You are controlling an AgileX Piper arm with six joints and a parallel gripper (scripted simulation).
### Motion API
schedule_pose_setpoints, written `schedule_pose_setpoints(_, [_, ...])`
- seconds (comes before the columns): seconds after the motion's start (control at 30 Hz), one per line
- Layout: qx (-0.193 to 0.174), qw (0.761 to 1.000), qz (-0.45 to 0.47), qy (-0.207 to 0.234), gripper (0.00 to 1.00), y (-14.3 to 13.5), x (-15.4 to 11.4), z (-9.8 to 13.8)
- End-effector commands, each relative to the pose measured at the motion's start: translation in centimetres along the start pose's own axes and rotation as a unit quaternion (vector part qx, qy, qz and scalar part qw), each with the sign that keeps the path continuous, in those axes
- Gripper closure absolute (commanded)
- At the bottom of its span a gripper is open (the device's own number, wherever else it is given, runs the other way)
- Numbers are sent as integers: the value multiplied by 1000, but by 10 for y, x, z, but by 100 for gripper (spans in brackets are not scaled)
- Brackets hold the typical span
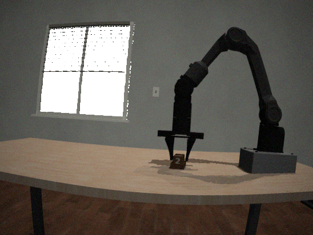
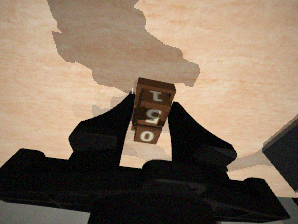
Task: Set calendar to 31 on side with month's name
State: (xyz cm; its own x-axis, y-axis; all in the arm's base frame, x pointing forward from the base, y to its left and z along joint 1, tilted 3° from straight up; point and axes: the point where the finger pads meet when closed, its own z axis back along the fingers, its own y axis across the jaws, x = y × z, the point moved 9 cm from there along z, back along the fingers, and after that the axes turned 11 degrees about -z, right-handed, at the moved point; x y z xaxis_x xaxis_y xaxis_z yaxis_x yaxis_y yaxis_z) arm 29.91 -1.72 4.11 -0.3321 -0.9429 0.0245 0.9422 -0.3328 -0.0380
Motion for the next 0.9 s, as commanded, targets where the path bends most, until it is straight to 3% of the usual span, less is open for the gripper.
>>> schedule_pose_setpoints(0.0, [0, 1000, 0, 0, 40, 0, 0, 0])
schedule_pose_setpoints(0.03, [0, 1000, 0, 0, 66, 0, 0, 0])
schedule_pose_setpoints(0.87, [0, 1000, 0, 0, 66, 0, 0, 0])
